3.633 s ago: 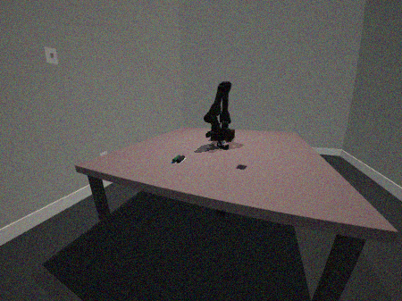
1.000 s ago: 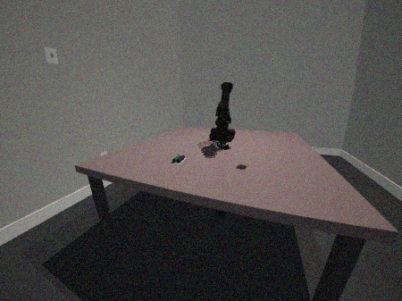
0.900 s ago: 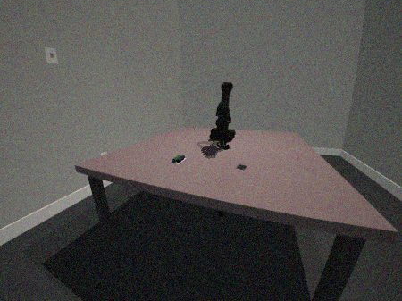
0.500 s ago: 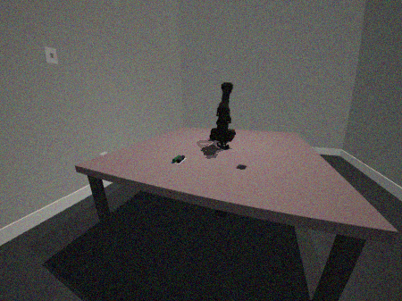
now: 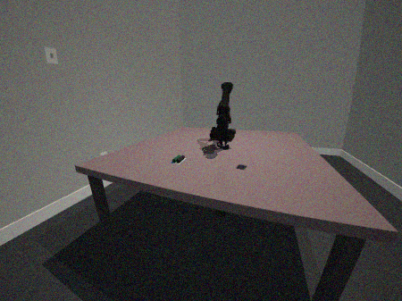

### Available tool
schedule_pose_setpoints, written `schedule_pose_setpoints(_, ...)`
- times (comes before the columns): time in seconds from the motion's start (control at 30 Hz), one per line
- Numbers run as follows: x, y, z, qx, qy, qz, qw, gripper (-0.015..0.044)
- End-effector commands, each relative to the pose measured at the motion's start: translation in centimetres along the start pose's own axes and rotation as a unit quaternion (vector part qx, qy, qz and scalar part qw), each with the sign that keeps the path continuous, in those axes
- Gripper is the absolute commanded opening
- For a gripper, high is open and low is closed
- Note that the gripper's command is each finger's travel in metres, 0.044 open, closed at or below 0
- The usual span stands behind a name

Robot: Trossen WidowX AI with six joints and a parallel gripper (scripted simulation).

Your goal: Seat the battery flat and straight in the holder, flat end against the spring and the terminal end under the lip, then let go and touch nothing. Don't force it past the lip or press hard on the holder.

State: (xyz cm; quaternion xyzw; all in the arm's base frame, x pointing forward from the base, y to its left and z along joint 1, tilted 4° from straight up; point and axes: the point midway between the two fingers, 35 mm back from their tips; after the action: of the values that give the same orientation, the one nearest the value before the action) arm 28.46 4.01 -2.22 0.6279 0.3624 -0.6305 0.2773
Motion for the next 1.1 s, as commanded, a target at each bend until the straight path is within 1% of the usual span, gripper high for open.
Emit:
schedule_pose_setpoints(0.0,-0.7,0.1,-0.1,-0.002,0.004,0.004,1.0,0.0165)
schedule_pose_setpoints(0.13,-0.7,0.1,-0.1,-0.002,0.004,0.004,1.0,0.0165)
schedule_pose_setpoints(0.2,-1.0,0.1,-0.1,0.0,0.002,0.002,1.0,0.0217)
schedule_pose_setpoints(0.4,-7.0,-0.3,-0.1,-0.002,0.003,0.005,1.0,0.0375)
schedule_pose_setpoints(0.47,-7.7,-0.4,-0.1,-0.002,0.003,0.005,1.0,0.0427)
schedule_pose_setpoints(0.5,-7.7,-0.4,-0.1,-0.002,0.003,0.005,1.0,0.044)
schedule_pose_setpoints(1.07,-7.7,-0.4,-0.1,-0.002,0.003,0.005,1.0,0.044)
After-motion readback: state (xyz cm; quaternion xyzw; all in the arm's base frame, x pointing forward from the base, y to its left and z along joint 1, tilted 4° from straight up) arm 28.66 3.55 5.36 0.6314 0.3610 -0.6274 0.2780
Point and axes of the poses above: the point midway between the two fingers, 35 mm back from their tips, its own x axis out along the fingers, its own y axis across the jaws, z = x × y, and after that the axes turned 6 degrees about -x, right-handed
